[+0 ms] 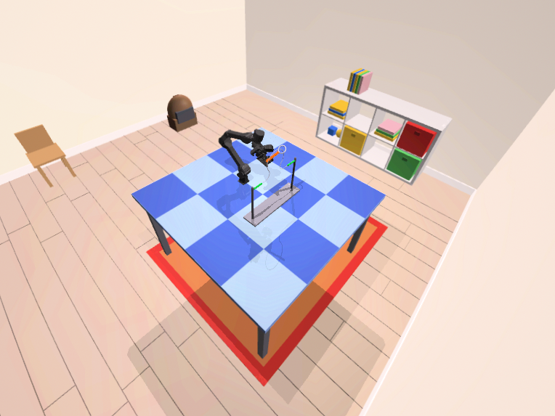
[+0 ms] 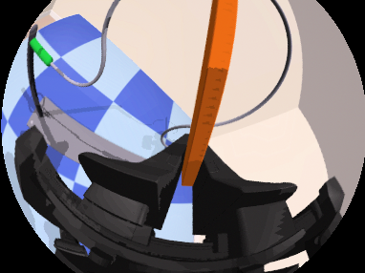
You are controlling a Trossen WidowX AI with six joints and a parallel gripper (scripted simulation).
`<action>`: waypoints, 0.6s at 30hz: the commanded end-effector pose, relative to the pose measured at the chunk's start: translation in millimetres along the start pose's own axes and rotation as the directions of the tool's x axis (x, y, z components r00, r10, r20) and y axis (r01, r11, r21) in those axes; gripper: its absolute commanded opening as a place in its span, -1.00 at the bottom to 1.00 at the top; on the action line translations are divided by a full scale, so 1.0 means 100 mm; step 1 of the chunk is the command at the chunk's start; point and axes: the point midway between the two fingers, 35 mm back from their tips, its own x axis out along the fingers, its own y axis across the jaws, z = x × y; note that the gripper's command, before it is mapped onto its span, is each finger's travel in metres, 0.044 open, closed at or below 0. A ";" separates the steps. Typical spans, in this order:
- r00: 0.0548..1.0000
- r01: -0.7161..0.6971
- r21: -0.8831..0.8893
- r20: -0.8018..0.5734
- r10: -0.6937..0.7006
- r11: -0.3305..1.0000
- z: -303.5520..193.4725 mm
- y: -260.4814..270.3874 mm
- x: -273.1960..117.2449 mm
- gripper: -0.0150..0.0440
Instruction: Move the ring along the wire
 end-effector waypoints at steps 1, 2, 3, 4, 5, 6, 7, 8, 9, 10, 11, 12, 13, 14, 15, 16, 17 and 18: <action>1.000 0.022 -0.046 0.002 -0.022 0.999 -0.02 -0.01 0.01 -1.00; 1.000 0.028 -0.058 0.004 -0.028 0.998 -0.02 -0.01 0.01 -1.00; 0.999 0.035 -0.070 0.006 -0.034 0.997 -0.02 -0.02 0.01 -1.00; 0.999 0.041 -0.082 0.008 -0.041 0.996 -0.02 -0.03 0.01 -1.00; 0.999 0.048 -0.094 0.010 -0.047 0.994 -0.02 -0.03 0.01 -1.00; 0.999 0.054 -0.106 0.012 -0.053 0.993 -0.02 -0.04 0.01 -1.00; 0.998 0.060 -0.117 0.014 -0.059 0.991 -0.02 -0.04 0.01 -1.00; 0.998 0.067 -0.129 0.017 -0.065 0.989 -0.01 -0.05 0.01 -1.00; 0.997 0.073 -0.141 0.019 -0.071 0.987 -0.01 -0.06 0.01 -1.00; 0.997 0.079 -0.153 0.022 -0.077 0.985 -0.01 -0.06 0.01 -1.00; 0.996 0.086 -0.164 0.024 -0.083 0.983 -0.01 -0.07 0.01 -1.00; 0.996 0.092 -0.176 0.027 -0.089 0.980 -0.01 -0.07 0.01 -1.00; 0.995 0.099 -0.188 0.030 -0.095 0.977 -0.01 -0.08 0.01 -1.00; 0.994 0.105 -0.199 0.032 -0.101 0.974 -0.01 -0.08 0.01 -1.00; 0.994 0.111 -0.211 0.035 -0.106 0.971 -0.01 -0.09 0.01 -1.00; 0.993 0.118 -0.222 0.038 -0.112 0.968 -0.01 -0.10 0.01 -1.00; 0.992 0.124 -0.234 0.041 -0.118 0.964 -0.01 -0.10 0.01 -1.00; 0.991 0.131 -0.245 0.044 -0.124 0.961 0.00 -0.11 0.01 -1.00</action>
